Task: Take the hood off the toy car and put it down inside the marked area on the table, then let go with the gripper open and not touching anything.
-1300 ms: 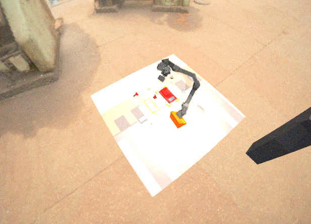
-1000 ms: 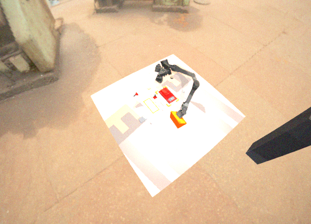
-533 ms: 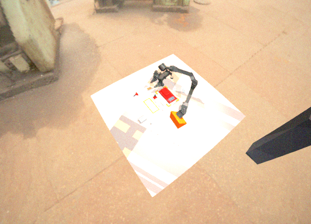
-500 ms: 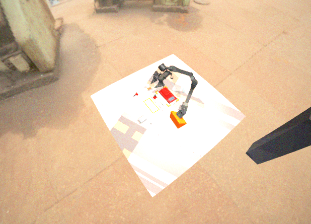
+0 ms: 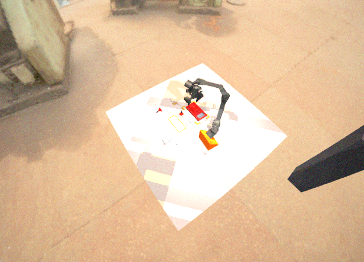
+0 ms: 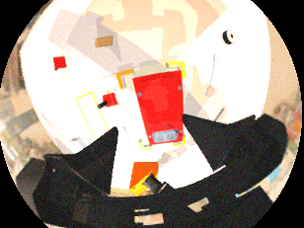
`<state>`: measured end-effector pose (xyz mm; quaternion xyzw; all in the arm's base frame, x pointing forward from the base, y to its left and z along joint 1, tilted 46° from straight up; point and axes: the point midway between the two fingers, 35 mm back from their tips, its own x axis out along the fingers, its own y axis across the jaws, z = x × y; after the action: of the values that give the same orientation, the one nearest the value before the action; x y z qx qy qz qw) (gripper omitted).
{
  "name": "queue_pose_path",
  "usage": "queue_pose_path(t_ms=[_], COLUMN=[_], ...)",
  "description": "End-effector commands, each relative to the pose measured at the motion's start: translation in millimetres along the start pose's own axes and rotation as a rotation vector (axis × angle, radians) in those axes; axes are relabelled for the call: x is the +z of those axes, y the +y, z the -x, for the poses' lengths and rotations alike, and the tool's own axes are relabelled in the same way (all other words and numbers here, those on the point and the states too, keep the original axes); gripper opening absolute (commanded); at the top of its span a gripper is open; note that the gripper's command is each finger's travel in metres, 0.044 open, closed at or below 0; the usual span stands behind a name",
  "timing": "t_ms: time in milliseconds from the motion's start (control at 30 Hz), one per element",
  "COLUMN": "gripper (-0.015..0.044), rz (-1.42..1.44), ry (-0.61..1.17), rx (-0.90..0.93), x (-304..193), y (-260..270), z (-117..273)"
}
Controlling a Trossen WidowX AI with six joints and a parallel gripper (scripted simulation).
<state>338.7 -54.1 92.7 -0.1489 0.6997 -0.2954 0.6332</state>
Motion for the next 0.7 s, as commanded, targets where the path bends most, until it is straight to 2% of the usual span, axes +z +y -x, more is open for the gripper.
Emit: queue_pose_path(t_ms=[0, 667], gripper=[0.0440, 0.0440], rz=[0.053, 0.053], ry=[0.001, 0.001], rx=[-0.149, -0.148], x=[2, 3], y=[-25, -23], z=[-5, -15])
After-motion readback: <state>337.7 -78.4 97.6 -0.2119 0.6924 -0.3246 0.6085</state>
